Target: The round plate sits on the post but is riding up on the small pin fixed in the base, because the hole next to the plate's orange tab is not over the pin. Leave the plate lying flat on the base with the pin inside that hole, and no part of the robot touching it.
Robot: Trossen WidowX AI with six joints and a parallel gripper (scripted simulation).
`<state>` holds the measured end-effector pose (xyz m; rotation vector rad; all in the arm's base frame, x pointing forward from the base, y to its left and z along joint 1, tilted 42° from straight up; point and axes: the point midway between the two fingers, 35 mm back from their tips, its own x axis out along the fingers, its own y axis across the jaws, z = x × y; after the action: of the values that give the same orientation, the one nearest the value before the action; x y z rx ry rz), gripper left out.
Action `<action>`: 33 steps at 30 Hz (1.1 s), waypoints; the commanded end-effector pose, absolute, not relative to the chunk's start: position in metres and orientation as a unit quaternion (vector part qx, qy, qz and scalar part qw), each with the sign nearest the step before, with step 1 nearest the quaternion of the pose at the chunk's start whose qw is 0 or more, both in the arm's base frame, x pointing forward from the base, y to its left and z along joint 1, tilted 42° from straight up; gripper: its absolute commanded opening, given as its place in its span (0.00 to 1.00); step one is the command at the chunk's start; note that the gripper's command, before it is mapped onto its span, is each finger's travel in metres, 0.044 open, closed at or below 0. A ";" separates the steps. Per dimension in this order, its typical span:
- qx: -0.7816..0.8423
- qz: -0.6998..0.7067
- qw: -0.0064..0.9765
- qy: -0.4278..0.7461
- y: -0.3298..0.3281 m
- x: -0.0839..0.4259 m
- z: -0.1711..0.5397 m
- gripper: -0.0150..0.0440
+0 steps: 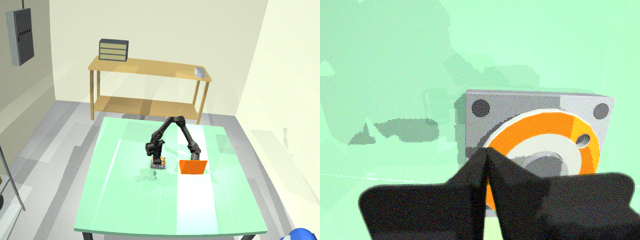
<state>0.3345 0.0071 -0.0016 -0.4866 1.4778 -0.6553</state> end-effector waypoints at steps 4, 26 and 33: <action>-0.214 -0.291 0.663 0.656 0.011 0.328 -0.004 0.25; -0.219 -0.289 0.660 0.658 0.036 0.324 0.023 0.25; -0.219 -0.289 0.660 0.658 0.036 0.324 0.023 0.25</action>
<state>0.3244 0.0362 0.0233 -0.4925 1.4889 -0.6564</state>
